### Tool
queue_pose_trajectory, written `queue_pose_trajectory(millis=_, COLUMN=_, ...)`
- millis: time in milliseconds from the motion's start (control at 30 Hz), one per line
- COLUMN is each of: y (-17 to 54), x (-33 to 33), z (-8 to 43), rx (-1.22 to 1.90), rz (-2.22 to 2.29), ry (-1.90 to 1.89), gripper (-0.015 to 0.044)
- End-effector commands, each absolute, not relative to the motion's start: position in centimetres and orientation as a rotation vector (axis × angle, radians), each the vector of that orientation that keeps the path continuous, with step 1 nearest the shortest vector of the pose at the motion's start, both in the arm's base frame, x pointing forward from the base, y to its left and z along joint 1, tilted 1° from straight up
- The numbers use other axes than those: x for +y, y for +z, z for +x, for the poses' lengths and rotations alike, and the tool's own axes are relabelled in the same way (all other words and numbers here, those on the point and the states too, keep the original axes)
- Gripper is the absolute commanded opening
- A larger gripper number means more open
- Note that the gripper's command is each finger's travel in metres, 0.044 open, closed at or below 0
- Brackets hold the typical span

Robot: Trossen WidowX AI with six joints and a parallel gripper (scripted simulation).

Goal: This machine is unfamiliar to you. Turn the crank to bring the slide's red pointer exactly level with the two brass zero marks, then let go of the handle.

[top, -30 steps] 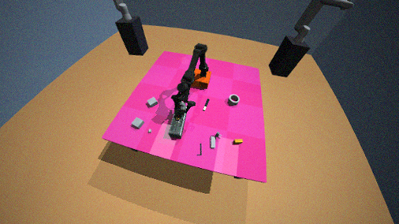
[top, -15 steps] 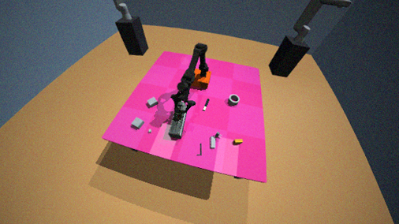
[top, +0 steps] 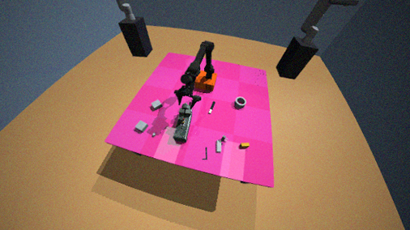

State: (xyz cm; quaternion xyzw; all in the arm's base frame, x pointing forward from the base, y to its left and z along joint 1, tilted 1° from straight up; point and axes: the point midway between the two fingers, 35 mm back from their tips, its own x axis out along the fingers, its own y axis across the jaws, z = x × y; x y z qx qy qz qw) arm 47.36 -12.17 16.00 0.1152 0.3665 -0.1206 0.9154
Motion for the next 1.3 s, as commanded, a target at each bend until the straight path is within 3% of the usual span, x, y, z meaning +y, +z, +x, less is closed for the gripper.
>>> queue_pose_trajectory(millis=0, y=15.5, x=-12.6, z=45.2, rx=0.777, rz=0.198, ry=-0.209, gripper=0.0440)
queue_pose_trajectory(millis=567, y=14.6, x=-12.5, z=36.2, rx=0.762, rz=0.002, ry=-0.008, gripper=0.0440)
queue_pose_trajectory(millis=1267, y=5.1, x=-12.5, z=36.3, rx=0.762, rz=0.000, ry=-0.006, gripper=0.0440)
